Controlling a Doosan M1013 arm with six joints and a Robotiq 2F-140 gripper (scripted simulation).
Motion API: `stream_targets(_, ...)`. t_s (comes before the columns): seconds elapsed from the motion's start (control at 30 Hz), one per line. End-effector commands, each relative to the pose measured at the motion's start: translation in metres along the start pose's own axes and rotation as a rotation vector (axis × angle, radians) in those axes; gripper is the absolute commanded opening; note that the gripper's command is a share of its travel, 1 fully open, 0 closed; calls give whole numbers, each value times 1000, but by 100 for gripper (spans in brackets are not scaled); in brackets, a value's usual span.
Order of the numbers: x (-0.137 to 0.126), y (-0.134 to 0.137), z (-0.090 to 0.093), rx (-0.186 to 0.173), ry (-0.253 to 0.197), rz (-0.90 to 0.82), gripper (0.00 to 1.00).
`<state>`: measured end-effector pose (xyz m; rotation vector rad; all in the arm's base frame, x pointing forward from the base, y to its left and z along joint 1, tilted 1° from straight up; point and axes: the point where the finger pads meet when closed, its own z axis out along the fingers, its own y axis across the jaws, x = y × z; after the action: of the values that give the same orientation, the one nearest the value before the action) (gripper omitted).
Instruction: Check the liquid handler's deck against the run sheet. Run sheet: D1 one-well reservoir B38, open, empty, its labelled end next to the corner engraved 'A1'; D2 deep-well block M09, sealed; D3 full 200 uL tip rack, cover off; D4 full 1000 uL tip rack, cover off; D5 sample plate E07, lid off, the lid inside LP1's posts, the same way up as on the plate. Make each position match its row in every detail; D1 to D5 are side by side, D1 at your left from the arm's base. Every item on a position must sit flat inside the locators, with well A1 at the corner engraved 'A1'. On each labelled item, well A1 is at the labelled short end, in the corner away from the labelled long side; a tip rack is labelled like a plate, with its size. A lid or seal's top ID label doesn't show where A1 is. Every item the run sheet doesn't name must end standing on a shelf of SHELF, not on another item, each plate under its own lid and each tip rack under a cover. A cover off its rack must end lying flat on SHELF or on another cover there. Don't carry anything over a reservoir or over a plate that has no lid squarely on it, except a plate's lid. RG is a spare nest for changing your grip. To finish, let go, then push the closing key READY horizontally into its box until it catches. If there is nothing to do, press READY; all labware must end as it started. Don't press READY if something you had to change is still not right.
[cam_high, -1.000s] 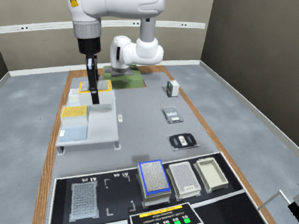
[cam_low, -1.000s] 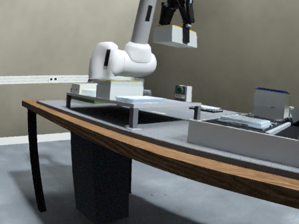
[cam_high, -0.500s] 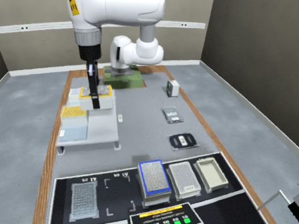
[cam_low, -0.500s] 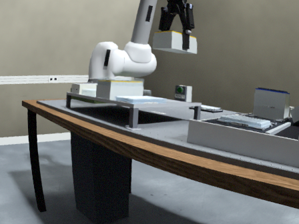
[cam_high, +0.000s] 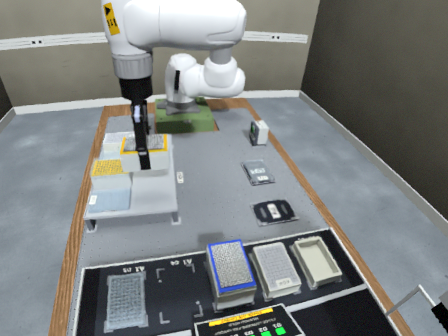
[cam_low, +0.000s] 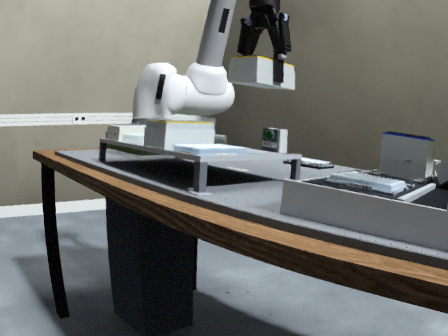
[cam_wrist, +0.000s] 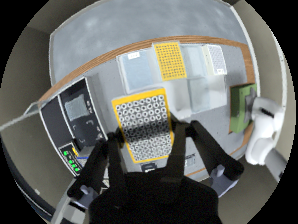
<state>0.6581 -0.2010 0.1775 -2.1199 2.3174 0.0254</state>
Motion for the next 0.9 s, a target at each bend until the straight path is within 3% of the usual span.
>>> stream_targets(0.0, 2, 1, 9, 0, 2, -2, 10)
stream_targets(0.87, 1, 1, 48, 0, 2, -2, 10)
